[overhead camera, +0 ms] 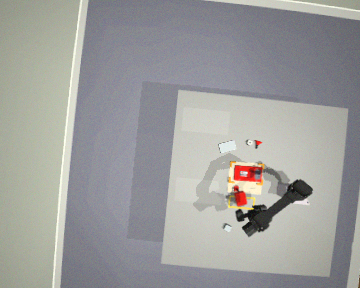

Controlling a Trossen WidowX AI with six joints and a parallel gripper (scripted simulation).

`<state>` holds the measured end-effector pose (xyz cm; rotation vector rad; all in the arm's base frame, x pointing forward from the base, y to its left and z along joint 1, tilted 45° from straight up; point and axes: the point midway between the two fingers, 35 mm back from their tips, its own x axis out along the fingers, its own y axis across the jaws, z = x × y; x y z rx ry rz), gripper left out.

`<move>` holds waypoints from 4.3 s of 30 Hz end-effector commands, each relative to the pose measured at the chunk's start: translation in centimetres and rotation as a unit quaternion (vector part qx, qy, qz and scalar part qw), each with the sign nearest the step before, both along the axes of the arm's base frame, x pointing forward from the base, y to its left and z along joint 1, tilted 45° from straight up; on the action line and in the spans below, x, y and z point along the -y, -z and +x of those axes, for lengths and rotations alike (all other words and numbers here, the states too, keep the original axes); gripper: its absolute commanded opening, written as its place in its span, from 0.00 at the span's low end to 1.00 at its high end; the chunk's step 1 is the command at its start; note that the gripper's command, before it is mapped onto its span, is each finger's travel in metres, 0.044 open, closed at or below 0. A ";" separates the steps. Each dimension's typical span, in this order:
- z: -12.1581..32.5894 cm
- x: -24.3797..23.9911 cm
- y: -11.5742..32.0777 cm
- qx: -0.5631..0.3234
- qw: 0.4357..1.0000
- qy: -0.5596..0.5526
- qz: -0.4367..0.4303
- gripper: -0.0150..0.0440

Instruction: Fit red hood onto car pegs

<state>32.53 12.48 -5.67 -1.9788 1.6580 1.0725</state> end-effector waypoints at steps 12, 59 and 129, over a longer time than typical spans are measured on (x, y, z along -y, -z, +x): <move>-0.3 2.8 0.9 0.482 0.714 0.507 0.017 1.00; -0.5 5.2 1.8 0.691 0.014 0.722 0.029 1.00; -0.3 9.4 5.8 0.692 0.014 0.721 0.029 1.00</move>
